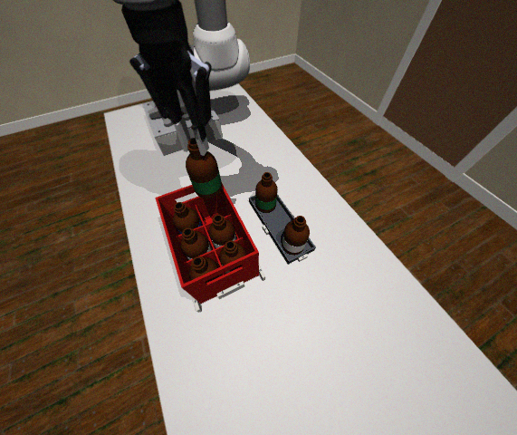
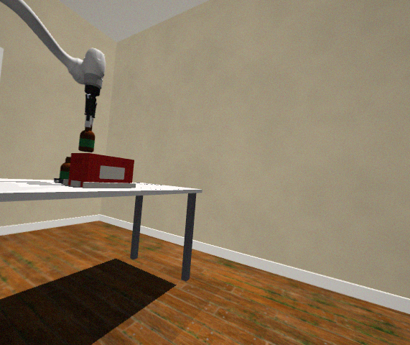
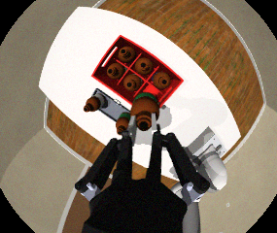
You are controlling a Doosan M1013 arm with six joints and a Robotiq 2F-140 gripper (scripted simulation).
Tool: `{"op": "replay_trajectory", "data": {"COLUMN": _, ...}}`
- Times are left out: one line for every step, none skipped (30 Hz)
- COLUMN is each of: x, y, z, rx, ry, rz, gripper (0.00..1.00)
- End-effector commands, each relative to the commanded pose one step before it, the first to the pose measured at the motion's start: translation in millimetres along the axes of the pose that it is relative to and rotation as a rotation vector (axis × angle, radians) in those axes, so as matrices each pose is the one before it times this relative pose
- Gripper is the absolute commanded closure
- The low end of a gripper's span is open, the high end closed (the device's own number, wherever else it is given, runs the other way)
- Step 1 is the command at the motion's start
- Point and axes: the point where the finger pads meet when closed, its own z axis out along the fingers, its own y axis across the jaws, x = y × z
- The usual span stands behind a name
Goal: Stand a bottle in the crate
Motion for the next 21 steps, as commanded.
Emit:
{"op": "replay_trajectory", "data": {"x": 0.85, "y": 5.52, "z": 1.70, "rx": -0.00162, "ry": 0.00194, "rz": -0.00029, "gripper": 1.00}}
{"op": "replay_trajectory", "data": {"x": 0.00, "y": 0.00, "z": 0.00, "rx": 0.00000, "ry": 0.00000, "rz": 0.00000, "gripper": 1.00}}
{"op": "replay_trajectory", "data": {"x": 0.00, "y": 0.00, "z": 0.00, "rx": 0.00000, "ry": 0.00000, "rz": 0.00000, "gripper": 1.00}}
{"op": "replay_trajectory", "data": {"x": 0.13, "y": 0.41, "z": 0.00, "rx": 0.00000, "ry": 0.00000, "rz": 0.00000, "gripper": 1.00}}
{"op": "replay_trajectory", "data": {"x": 0.12, "y": 0.37, "z": 0.00, "rx": 0.00000, "ry": 0.00000, "rz": 0.00000, "gripper": 1.00}}
{"op": "replay_trajectory", "data": {"x": 0.10, "y": 0.34, "z": 0.00, "rx": 0.00000, "ry": 0.00000, "rz": 0.00000, "gripper": 1.00}}
{"op": "replay_trajectory", "data": {"x": 0.09, "y": 0.31, "z": 0.00, "rx": 0.00000, "ry": 0.00000, "rz": 0.00000, "gripper": 1.00}}
{"op": "replay_trajectory", "data": {"x": 0.09, "y": 0.28, "z": 0.00, "rx": 0.00000, "ry": 0.00000, "rz": 0.00000, "gripper": 1.00}}
{"op": "replay_trajectory", "data": {"x": 0.08, "y": 0.25, "z": 0.00, "rx": 0.00000, "ry": 0.00000, "rz": 0.00000, "gripper": 1.00}}
{"op": "replay_trajectory", "data": {"x": 0.07, "y": 0.22, "z": 0.00, "rx": 0.00000, "ry": 0.00000, "rz": 0.00000, "gripper": 1.00}}
{"op": "replay_trajectory", "data": {"x": 0.06, "y": 0.19, "z": 0.00, "rx": 0.00000, "ry": 0.00000, "rz": 0.00000, "gripper": 1.00}}
{"op": "replay_trajectory", "data": {"x": 0.05, "y": 0.17, "z": 0.00, "rx": 0.00000, "ry": 0.00000, "rz": 0.00000, "gripper": 1.00}}
{"op": "replay_trajectory", "data": {"x": 0.04, "y": 0.15, "z": 0.00, "rx": 0.00000, "ry": 0.00000, "rz": 0.00000, "gripper": 1.00}}
{"op": "replay_trajectory", "data": {"x": 0.04, "y": 0.12, "z": 0.00, "rx": 0.00000, "ry": 0.00000, "rz": 0.00000, "gripper": 1.00}}
{"op": "replay_trajectory", "data": {"x": 0.03, "y": 0.10, "z": 0.00, "rx": 0.00000, "ry": 0.00000, "rz": 0.00000, "gripper": 1.00}}
{"op": "replay_trajectory", "data": {"x": 0.03, "y": 0.08, "z": 0.00, "rx": 0.00000, "ry": 0.00000, "rz": 0.00000, "gripper": 1.00}}
{"op": "replay_trajectory", "data": {"x": 0.02, "y": 0.07, "z": 0.00, "rx": 0.00000, "ry": 0.00000, "rz": 0.00000, "gripper": 1.00}}
{"op": "replay_trajectory", "data": {"x": 0.02, "y": 0.05, "z": 0.00, "rx": 0.00000, "ry": 0.00000, "rz": 0.00000, "gripper": 1.00}}
{"op": "replay_trajectory", "data": {"x": 0.00, "y": 0.00, "z": 0.00, "rx": 0.00000, "ry": 0.00000, "rz": 0.00000, "gripper": 1.00}}
{"op": "replay_trajectory", "data": {"x": 0.00, "y": 0.00, "z": 0.00, "rx": 0.00000, "ry": 0.00000, "rz": 0.00000, "gripper": 1.00}}
{"op": "replay_trajectory", "data": {"x": 0.01, "y": 0.04, "z": 0.00, "rx": 0.00000, "ry": 0.00000, "rz": 0.00000, "gripper": 1.00}}
